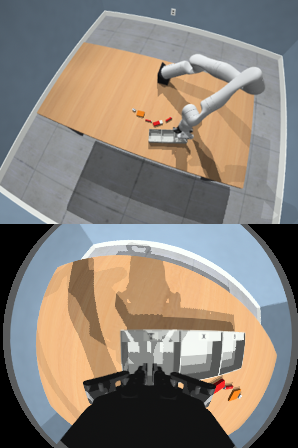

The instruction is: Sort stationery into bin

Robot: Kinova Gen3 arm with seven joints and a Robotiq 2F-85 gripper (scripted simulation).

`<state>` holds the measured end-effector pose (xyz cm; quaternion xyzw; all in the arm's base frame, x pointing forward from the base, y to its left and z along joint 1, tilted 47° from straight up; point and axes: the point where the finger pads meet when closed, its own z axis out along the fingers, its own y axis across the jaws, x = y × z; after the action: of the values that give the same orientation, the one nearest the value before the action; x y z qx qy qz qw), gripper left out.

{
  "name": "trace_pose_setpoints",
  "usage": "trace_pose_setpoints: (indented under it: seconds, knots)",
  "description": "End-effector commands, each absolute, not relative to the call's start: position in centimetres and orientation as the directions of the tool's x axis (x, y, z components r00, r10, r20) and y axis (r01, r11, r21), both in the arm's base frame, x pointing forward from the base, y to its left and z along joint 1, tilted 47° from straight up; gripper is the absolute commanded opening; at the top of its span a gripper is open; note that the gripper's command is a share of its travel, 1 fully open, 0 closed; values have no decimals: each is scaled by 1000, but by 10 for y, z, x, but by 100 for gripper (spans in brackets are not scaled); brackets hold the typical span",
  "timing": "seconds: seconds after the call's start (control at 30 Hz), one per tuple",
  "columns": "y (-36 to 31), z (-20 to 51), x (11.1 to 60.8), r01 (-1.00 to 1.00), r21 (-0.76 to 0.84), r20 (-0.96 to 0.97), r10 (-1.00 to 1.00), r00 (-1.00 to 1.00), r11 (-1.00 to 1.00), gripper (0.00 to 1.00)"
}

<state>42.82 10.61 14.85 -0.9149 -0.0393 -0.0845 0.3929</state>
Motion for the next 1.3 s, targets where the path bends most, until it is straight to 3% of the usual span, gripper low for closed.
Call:
trace_pose_setpoints:
  seconds: [0.0, 1.27]
  knots:
    - [107, 148, 428, 137, -713, 185, 4, 983, -688, 9]
    - [62, 190, 420, 139, -713, 186, 6, 983, -688, 9]
